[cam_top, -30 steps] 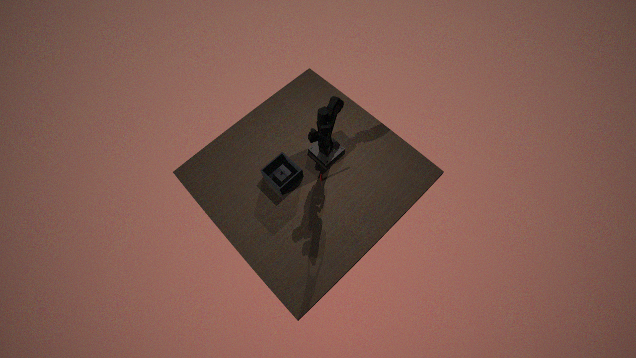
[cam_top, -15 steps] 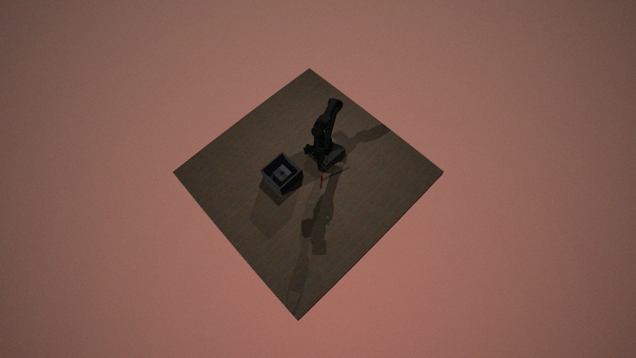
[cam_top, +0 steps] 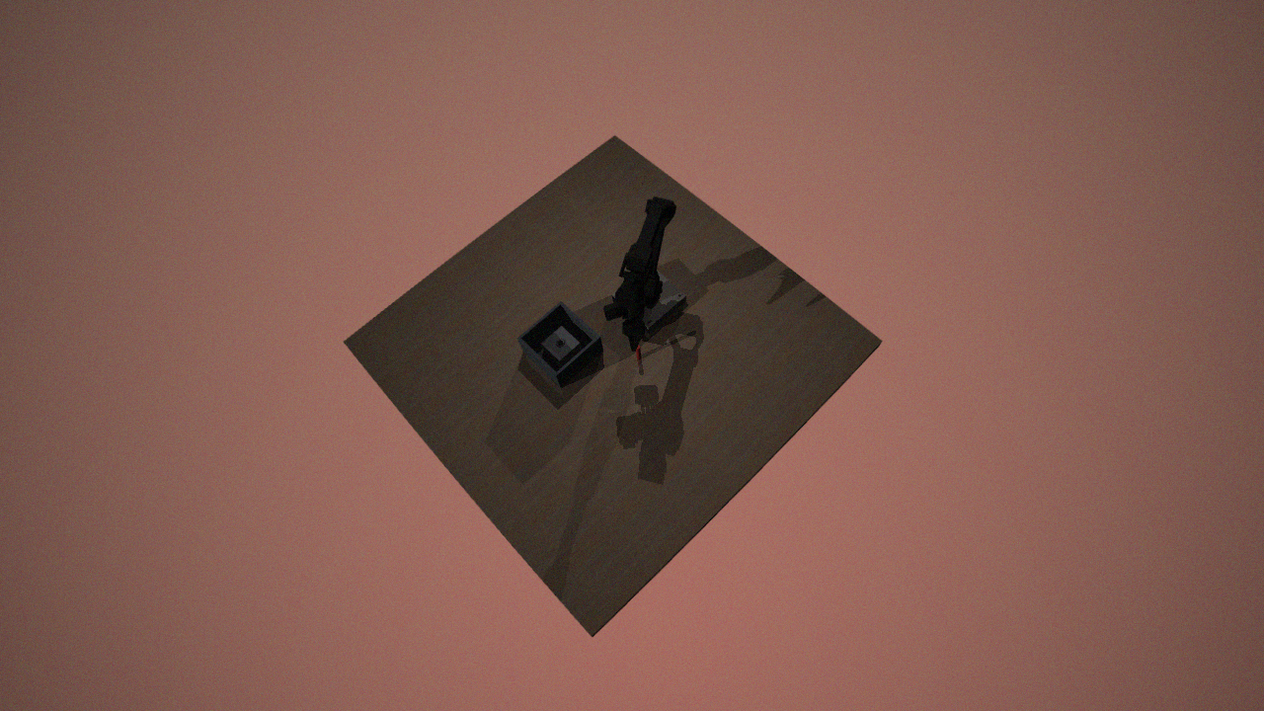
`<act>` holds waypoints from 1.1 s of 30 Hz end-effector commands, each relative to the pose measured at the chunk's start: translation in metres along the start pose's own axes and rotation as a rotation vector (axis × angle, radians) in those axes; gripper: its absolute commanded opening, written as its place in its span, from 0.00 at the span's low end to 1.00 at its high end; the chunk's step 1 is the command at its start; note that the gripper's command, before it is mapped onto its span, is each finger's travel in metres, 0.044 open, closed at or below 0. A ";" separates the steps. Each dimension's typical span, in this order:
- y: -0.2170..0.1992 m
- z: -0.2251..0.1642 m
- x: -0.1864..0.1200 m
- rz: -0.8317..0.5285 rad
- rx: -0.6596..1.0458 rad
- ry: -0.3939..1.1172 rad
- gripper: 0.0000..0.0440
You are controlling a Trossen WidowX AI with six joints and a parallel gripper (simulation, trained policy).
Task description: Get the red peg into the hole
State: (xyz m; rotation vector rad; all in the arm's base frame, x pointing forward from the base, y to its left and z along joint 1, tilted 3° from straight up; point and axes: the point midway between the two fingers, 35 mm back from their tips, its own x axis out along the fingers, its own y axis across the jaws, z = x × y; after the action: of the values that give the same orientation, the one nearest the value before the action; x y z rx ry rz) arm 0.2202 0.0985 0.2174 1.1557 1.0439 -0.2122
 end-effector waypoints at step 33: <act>-0.138 -0.024 0.103 -0.789 -0.222 0.005 1.00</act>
State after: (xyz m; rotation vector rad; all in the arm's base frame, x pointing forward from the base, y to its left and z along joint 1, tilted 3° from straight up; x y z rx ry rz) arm 0.1778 0.0965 0.0600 0.5238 1.4513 -0.6742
